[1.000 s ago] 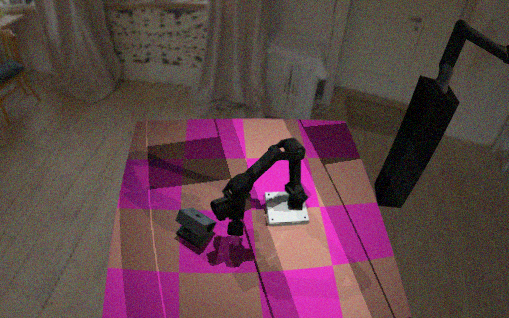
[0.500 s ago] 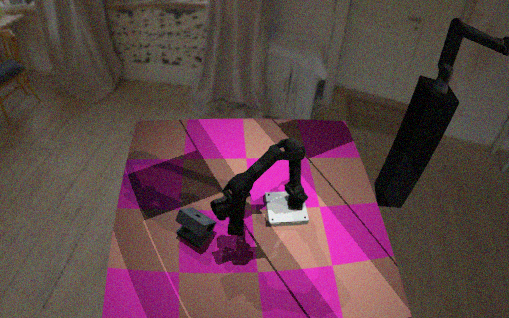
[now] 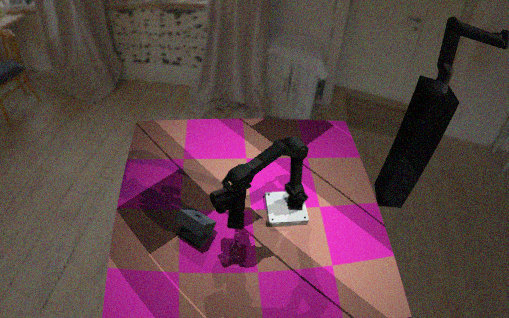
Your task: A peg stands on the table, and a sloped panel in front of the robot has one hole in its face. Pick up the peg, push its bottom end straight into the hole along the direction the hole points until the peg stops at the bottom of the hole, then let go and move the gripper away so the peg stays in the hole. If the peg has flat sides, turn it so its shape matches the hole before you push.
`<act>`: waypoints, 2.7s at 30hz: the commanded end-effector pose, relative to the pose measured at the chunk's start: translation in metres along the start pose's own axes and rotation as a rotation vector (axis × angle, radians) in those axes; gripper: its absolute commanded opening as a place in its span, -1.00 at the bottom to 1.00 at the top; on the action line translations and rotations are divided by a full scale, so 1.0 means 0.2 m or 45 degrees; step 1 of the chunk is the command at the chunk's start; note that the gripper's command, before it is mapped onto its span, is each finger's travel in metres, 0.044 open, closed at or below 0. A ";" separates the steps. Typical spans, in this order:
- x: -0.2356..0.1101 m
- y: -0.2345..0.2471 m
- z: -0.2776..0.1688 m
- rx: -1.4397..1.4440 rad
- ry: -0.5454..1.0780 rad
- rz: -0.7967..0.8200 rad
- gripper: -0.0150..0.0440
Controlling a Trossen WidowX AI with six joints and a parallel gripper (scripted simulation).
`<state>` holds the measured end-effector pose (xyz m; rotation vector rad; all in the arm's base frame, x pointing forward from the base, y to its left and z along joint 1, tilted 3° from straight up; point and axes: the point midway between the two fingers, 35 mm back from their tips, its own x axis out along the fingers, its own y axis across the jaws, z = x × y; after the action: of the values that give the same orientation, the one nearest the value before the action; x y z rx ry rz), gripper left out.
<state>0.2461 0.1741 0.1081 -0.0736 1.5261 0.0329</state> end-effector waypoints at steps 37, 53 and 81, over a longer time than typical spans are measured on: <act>-0.15 -0.06 0.12 0.178 -0.012 0.213 -0.49; -0.18 -0.10 0.19 0.265 -0.027 0.329 -0.49; -0.24 -0.19 0.32 0.402 -0.078 0.529 -0.49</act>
<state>0.3073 0.1421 0.1578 0.4730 1.4560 0.1106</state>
